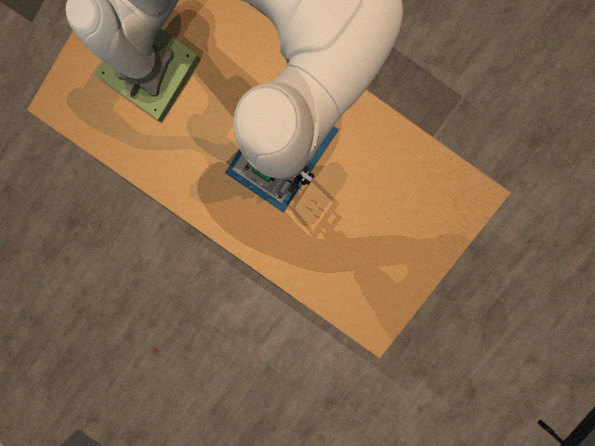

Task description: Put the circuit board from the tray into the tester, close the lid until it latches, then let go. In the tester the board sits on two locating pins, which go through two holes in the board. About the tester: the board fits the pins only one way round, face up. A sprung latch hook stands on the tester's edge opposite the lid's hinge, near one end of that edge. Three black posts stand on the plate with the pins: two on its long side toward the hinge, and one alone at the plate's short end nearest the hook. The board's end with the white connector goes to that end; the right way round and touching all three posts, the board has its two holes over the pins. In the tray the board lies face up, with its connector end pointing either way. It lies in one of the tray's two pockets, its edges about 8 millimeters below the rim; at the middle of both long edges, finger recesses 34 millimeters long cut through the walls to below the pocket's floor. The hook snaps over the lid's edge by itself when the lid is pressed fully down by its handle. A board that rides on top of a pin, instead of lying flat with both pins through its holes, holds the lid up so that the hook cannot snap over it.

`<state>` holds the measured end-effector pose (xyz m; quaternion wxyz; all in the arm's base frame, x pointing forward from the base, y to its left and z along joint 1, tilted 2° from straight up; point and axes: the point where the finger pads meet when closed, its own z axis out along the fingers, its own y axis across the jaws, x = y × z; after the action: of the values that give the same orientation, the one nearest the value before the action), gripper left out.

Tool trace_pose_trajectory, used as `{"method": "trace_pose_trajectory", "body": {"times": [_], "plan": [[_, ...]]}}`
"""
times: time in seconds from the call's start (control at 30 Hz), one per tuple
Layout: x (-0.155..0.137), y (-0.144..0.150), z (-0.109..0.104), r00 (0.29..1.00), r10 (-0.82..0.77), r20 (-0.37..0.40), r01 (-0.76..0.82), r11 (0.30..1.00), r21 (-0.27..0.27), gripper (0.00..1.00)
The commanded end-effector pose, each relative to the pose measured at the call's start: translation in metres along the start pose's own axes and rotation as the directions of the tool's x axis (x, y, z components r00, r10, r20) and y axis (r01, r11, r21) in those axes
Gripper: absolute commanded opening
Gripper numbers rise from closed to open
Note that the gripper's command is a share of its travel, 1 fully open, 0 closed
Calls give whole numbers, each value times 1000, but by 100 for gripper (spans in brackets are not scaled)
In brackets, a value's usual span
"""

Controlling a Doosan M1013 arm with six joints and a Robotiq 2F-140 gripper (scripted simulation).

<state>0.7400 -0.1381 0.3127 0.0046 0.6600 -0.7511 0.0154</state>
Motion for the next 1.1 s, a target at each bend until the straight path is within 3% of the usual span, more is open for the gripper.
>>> {"method": "trace_pose_trajectory", "body": {"times": [0.0,1.07], "plan": [[0,-11,0,1000,0,0,0,1000,0,30],[0,-22,0,1000,0,0,0,1000,0,30]]}}
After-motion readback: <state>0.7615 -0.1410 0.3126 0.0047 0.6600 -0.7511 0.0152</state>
